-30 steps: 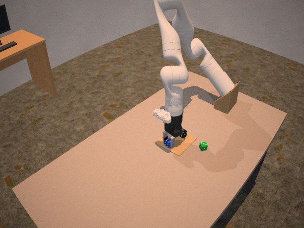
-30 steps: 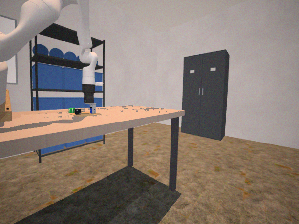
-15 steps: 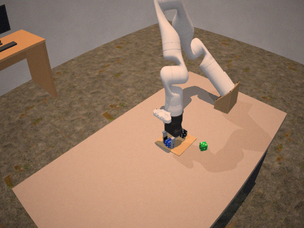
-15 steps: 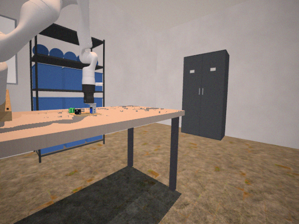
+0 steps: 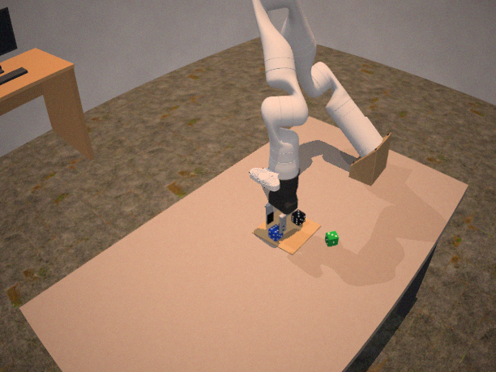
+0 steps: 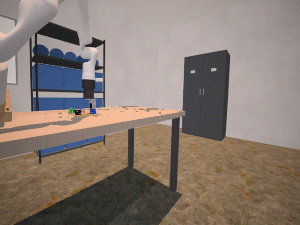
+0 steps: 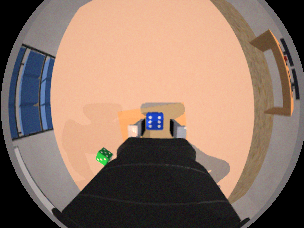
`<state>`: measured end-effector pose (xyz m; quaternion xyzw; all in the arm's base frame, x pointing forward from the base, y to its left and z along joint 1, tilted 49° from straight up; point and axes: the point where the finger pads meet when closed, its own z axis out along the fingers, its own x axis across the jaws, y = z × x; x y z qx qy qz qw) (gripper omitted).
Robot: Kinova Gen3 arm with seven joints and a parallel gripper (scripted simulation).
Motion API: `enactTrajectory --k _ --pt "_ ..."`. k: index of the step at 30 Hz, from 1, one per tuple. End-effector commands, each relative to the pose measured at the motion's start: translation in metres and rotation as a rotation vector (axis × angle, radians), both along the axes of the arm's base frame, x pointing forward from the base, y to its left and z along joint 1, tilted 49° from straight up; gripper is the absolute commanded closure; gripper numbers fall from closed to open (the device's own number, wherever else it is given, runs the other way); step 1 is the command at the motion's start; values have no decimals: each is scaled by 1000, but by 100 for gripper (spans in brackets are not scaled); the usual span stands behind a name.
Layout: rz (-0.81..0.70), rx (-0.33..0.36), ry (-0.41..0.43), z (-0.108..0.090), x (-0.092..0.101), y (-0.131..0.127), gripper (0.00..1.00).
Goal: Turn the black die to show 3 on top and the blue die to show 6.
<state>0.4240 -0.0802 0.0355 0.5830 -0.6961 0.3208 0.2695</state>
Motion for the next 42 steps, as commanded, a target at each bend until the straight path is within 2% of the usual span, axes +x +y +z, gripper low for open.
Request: enactTrajectory --k 1,10,17,18,42 --pt "15 14 -13 12 6 19 13" --pt "15 14 -13 35 5 46 13" --pt "15 14 -13 37 5 49 13" --pt "15 14 -13 37 5 49 0" --pt "15 14 -13 39 5 51 0"
